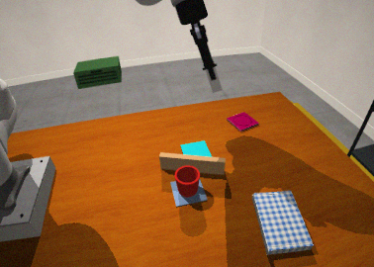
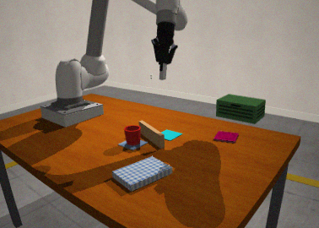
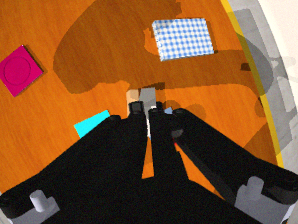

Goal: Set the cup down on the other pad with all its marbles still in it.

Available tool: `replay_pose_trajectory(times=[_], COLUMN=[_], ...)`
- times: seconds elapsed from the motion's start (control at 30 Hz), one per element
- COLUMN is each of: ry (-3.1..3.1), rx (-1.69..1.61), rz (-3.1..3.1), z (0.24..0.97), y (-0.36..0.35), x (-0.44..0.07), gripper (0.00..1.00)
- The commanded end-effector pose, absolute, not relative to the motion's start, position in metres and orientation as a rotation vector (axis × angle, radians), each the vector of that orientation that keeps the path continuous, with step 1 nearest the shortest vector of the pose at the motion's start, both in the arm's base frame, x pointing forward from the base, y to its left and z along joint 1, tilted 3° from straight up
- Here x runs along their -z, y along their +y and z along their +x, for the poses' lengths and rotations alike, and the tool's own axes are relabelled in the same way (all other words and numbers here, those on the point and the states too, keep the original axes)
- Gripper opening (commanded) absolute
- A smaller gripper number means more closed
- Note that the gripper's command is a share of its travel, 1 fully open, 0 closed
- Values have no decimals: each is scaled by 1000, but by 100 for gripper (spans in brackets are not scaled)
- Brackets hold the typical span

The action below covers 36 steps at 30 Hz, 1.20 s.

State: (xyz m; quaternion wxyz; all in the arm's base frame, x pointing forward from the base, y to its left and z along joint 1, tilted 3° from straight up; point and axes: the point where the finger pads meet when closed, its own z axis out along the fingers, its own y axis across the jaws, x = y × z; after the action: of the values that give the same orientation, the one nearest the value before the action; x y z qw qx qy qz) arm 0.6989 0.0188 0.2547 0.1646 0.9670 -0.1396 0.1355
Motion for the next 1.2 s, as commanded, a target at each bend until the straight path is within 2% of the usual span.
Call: replay_pose_trajectory(times=[0.0, 0.4, 0.67, 0.73, 0.97, 1.07, 1.17], ry=[-342, -5, 532, 532, 991, 991, 1180], rx=[-249, -1, -6, -6, -20, -20, -28], rz=[2826, 3138, 3115, 3115, 3014, 3014, 2949], z=[686, 650, 647, 647, 637, 637, 630], y=[6, 0, -21, -21, -39, -39, -46], x=[-265, -321, -247, -247, -182, -182, -156], gripper=[0, 0, 0, 0, 0, 0, 0])
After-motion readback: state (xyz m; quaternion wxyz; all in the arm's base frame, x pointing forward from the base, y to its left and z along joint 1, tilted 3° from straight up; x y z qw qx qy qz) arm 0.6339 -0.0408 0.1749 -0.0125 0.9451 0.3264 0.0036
